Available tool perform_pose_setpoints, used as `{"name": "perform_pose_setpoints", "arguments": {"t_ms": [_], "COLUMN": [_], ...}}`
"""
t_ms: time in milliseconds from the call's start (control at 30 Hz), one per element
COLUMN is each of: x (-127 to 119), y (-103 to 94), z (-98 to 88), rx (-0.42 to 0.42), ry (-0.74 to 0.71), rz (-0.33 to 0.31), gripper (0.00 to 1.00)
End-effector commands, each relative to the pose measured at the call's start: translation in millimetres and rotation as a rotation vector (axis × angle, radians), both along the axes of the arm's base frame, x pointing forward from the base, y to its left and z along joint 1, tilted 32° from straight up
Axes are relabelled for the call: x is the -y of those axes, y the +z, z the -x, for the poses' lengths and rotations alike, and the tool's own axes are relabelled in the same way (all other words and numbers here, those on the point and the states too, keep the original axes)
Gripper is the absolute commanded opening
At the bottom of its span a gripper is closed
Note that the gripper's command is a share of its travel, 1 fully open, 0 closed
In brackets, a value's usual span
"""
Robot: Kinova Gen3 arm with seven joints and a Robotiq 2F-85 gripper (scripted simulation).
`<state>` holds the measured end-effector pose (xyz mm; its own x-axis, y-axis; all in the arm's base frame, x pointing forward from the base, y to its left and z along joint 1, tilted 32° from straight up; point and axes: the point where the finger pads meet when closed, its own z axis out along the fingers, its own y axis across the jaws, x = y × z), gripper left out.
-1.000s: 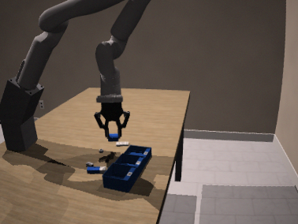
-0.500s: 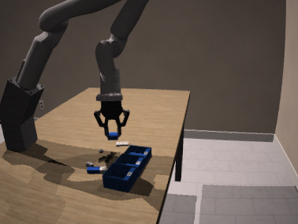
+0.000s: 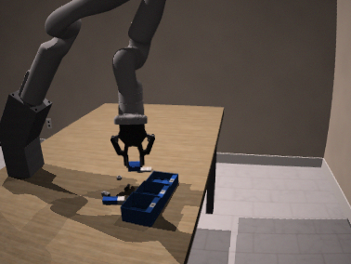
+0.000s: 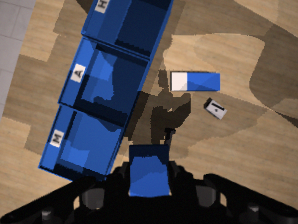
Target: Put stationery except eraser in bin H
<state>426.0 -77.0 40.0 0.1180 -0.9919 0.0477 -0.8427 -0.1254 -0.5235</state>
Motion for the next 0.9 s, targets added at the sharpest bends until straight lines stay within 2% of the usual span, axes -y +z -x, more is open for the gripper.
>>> {"name": "perform_pose_setpoints", "arguments": {"t_ms": [0,67,133,367,467,633,700,867], "x": [33,45,45,86,87,116,116,146], "y": [5.3,6.6,6.6,11.1,11.2,14.5,14.5,17.8], "z": [-5.1,-7.2,-7.2,-14.2,-14.4,-19.4,-19.4,-24.4], "rx": [0.012,0.012,0.012,0.012,0.012,0.009,0.009,0.007], "ry": [-0.045,-0.045,-0.045,-0.045,-0.045,-0.257,-0.257,-0.469], "rz": [-0.001,0.000,0.000,0.000,0.000,-0.133,-0.133,-0.266], "gripper": [0.35,0.35,0.35,0.35,0.35,0.35,0.35,0.35]}}
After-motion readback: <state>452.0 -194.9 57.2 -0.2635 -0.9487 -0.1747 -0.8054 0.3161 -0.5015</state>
